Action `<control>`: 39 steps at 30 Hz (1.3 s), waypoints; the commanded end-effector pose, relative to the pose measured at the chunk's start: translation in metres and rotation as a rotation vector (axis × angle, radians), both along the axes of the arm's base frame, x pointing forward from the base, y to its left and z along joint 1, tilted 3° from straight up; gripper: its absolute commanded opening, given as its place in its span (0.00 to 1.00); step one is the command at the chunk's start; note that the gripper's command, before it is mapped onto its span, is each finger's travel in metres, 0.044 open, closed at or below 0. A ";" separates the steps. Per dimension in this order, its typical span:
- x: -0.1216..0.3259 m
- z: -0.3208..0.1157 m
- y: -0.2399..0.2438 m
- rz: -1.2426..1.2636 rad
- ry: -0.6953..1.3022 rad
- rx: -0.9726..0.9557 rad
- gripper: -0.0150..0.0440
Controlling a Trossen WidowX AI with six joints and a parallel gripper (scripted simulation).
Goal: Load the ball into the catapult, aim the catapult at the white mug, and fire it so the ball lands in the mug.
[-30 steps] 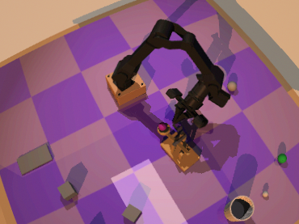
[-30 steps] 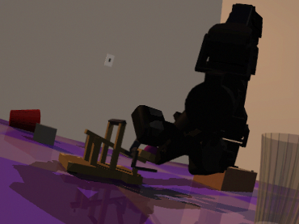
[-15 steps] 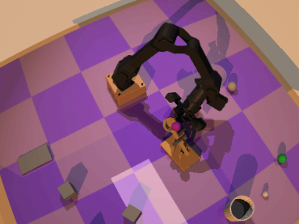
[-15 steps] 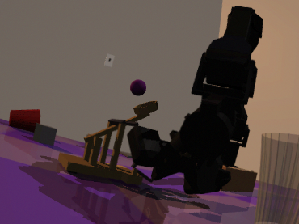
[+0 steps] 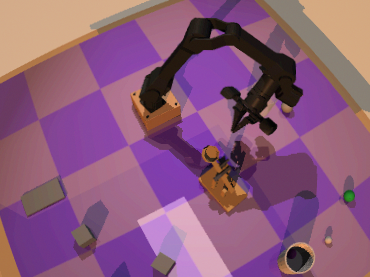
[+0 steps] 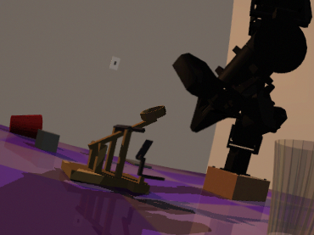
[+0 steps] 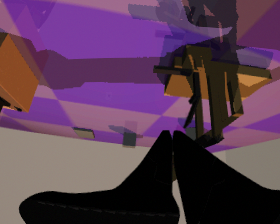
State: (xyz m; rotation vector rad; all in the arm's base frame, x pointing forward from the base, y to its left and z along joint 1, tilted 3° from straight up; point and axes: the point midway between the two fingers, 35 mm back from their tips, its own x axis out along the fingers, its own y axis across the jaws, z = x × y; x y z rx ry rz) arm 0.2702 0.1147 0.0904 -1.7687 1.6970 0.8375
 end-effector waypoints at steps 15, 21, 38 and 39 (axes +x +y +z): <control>0.058 -0.002 -0.005 -0.330 -0.238 0.213 1.00; 0.087 0.003 -0.009 -0.472 -0.349 0.309 1.00; 0.175 0.035 -0.037 -0.863 -0.667 0.605 1.00; 0.181 0.038 -0.040 -0.885 -0.686 0.623 1.00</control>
